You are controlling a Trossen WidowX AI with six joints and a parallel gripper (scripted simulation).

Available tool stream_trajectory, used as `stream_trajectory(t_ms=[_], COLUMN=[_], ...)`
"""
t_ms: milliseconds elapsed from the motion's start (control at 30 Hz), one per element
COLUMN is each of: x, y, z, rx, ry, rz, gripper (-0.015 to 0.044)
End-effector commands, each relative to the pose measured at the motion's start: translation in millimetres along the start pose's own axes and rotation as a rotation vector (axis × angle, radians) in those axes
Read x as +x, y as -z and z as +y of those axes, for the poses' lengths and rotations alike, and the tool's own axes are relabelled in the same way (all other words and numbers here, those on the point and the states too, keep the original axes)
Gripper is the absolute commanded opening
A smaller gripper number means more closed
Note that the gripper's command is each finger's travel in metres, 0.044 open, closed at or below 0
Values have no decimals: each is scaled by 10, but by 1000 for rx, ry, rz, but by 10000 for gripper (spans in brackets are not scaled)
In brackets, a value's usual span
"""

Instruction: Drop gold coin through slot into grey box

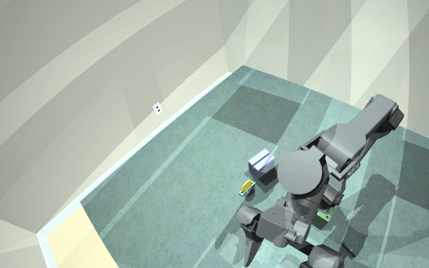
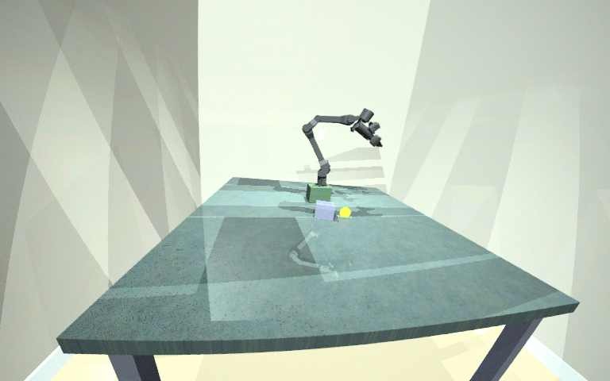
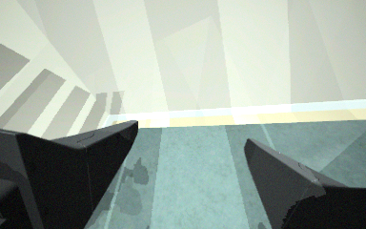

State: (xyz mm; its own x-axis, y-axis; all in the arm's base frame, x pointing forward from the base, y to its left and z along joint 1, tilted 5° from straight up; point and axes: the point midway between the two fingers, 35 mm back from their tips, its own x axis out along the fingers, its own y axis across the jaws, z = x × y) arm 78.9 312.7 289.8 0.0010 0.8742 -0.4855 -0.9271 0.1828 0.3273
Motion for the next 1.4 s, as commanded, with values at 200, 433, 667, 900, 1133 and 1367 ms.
stream_trajectory(t_ms=[200,433,667,900,1133,1367], x=[88,-135,-637,-1255,-1325,-1180], y=[218,738,1481,2318,2410,2710], z=[-955,-2059,-2859,-3239,-3233,-3344], rx=[-67,-121,-128,-84,-79,-78], ry=[256,476,526,392,371,371], rz=[142,421,756,1051,1073,1073], gripper=[216,161,161,161,161,161])
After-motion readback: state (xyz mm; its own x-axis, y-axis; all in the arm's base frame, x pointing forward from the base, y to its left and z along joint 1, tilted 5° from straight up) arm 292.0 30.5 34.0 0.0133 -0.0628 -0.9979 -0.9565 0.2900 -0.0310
